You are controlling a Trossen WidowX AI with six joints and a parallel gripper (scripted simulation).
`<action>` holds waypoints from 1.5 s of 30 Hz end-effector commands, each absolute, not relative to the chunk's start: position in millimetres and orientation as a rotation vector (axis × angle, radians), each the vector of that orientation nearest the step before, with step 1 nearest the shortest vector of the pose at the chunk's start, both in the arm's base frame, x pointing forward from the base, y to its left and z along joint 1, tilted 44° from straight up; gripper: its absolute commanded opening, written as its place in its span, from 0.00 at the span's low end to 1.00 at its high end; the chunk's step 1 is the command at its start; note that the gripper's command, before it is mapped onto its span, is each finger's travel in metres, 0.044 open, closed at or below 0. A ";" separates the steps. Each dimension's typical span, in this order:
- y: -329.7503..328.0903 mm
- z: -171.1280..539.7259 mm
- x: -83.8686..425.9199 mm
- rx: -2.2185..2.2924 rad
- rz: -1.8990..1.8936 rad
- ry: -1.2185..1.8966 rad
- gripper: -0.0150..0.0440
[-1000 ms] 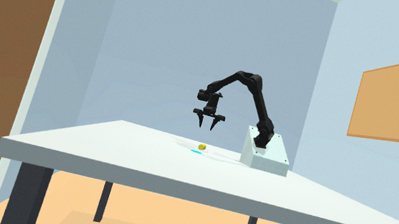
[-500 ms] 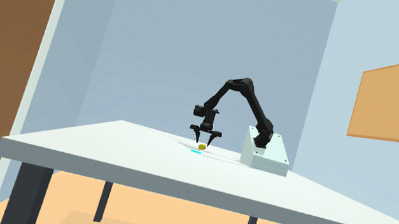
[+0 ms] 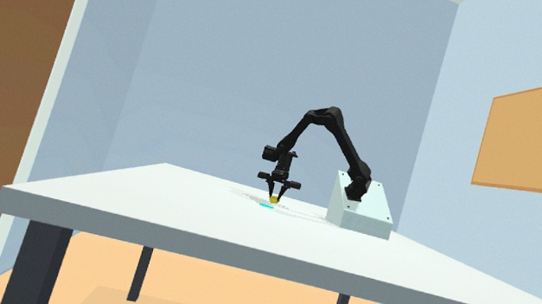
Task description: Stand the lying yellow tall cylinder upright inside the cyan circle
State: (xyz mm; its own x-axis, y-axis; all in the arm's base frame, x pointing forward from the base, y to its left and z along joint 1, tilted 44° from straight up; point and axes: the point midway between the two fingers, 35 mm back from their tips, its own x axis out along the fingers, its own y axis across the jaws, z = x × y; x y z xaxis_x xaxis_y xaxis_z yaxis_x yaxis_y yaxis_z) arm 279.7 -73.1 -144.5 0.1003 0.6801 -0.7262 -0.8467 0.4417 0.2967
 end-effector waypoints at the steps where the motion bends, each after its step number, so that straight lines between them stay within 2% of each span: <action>1: -73.3 -144.3 280.1 -0.209 1.136 0.933 0.43; 36: -146.5 -68.5 269.7 -0.212 1.134 0.937 0.43; 45: -146.5 -60.5 272.1 -0.167 1.107 0.968 0.43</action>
State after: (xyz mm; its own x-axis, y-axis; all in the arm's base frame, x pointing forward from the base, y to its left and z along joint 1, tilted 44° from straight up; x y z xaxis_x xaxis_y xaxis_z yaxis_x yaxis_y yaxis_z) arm 268.8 -145.9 -66.8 0.0991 0.6846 -0.7222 -0.8314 0.4557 0.3179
